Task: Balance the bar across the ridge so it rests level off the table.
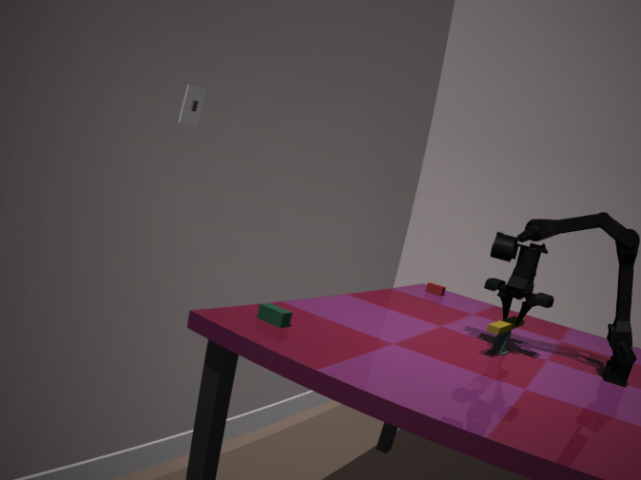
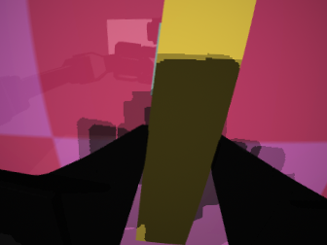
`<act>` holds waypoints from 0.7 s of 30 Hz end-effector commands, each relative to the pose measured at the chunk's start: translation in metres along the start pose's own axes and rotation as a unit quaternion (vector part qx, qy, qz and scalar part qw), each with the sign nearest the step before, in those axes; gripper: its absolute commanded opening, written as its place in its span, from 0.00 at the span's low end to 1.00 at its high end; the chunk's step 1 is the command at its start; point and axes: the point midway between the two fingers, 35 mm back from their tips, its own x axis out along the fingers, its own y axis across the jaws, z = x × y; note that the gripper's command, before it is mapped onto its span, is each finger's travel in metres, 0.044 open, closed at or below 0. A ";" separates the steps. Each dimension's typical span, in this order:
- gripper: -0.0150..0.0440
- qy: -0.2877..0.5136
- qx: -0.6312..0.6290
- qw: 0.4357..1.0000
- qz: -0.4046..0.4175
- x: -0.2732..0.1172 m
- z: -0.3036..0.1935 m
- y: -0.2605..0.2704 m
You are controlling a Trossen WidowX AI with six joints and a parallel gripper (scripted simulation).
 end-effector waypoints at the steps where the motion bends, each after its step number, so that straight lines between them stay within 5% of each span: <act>1: 0.25 0.000 0.000 1.000 0.000 0.002 0.000 0.000; 21: 0.25 0.000 0.000 1.000 0.000 0.001 0.000 0.000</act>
